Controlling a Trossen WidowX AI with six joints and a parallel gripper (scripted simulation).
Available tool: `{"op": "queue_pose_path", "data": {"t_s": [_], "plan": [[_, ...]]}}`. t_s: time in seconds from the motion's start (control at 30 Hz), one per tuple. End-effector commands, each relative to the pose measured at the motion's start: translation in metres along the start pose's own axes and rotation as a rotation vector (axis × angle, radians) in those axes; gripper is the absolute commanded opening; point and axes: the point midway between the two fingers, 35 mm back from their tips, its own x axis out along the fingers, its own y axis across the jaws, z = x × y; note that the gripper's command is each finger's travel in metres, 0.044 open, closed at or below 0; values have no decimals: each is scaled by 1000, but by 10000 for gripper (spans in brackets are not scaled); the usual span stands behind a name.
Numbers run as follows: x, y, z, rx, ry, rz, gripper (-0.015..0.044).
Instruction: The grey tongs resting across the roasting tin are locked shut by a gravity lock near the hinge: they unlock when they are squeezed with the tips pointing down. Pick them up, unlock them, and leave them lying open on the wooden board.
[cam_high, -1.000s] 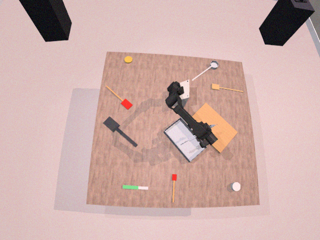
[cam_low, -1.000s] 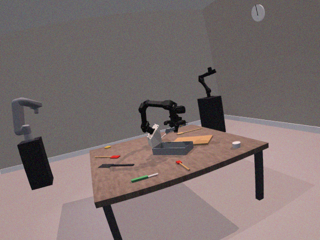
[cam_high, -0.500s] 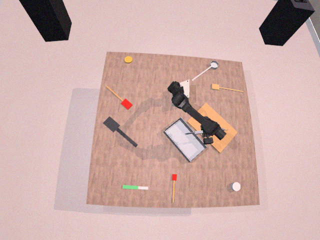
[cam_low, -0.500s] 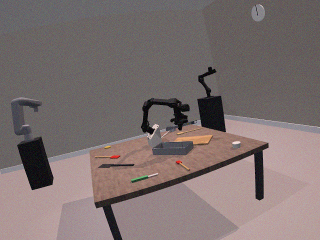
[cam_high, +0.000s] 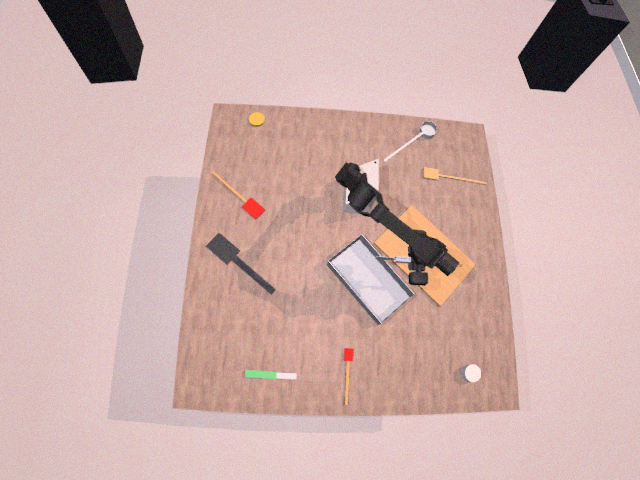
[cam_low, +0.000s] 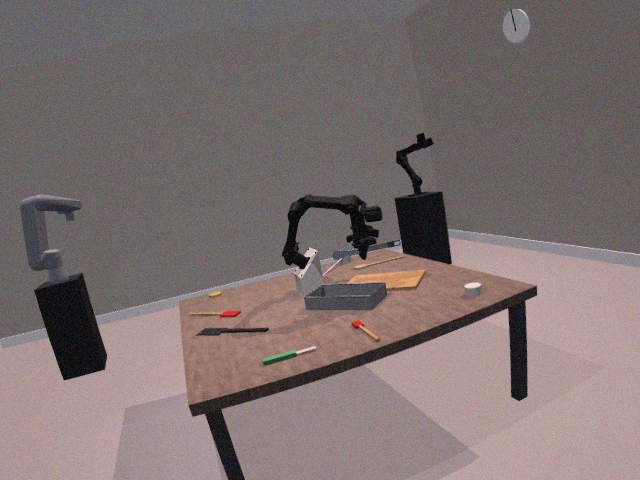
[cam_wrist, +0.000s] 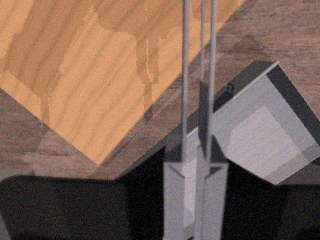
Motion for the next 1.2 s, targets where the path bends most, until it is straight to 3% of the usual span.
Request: {"op": "queue_pose_path", "data": {"t_s": [0.0, 0.77, 1.17], "plan": [[-3, 7, 13, 86, -10, -5, -150], [-4, 65, 77, 711, -15, 1, -150], [-4, 66, 79, 729, -15, 1, -150]]}}
